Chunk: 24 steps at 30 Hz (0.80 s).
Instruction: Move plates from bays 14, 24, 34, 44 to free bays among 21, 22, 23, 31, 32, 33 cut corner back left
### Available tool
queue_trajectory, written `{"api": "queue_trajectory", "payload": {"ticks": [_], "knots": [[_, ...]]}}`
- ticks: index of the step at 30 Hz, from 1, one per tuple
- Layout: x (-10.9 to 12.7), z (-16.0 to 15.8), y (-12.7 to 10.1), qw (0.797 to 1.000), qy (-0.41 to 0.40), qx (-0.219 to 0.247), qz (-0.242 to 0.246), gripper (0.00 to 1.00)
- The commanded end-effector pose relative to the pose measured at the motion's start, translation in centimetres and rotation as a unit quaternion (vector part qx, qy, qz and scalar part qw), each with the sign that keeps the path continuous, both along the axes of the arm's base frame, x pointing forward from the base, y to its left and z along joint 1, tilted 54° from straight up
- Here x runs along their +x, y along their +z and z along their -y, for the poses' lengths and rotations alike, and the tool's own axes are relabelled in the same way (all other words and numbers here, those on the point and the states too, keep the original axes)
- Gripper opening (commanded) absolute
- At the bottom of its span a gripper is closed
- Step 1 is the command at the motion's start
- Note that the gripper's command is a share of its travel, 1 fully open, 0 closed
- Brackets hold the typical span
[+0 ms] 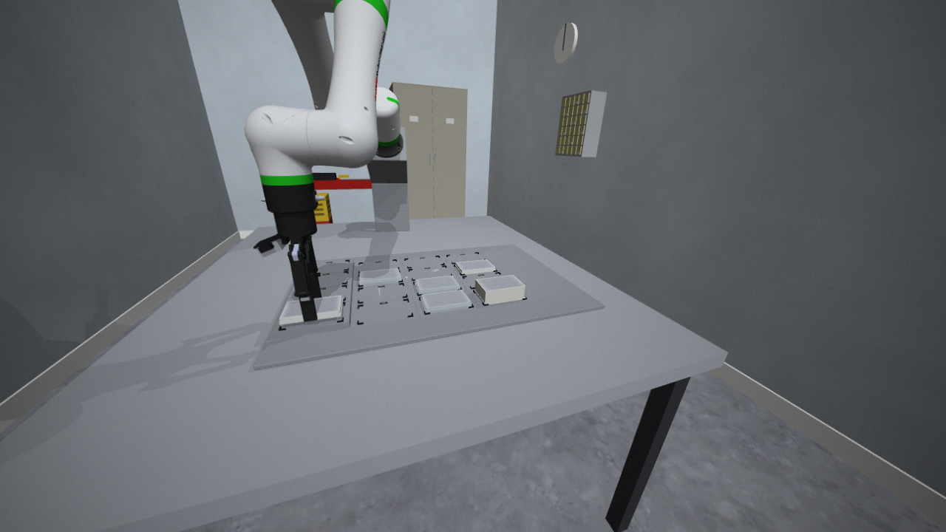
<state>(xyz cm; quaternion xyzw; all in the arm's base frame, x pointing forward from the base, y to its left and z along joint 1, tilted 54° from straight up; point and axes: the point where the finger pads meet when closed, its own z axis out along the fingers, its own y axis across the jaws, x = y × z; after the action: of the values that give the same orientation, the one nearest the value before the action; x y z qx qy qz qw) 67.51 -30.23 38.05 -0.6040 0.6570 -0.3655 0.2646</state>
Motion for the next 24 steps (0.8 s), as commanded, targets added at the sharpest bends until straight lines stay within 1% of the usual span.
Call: {"api": "queue_trajectory", "payload": {"ticks": [1, 24], "knots": [[-0.2, 0.0, 0.3, 1.000, 0.000, 0.000, 0.001, 0.10], [-2.3, -0.4, 1.9, 1.000, 0.000, 0.000, 0.001, 0.10]]}}
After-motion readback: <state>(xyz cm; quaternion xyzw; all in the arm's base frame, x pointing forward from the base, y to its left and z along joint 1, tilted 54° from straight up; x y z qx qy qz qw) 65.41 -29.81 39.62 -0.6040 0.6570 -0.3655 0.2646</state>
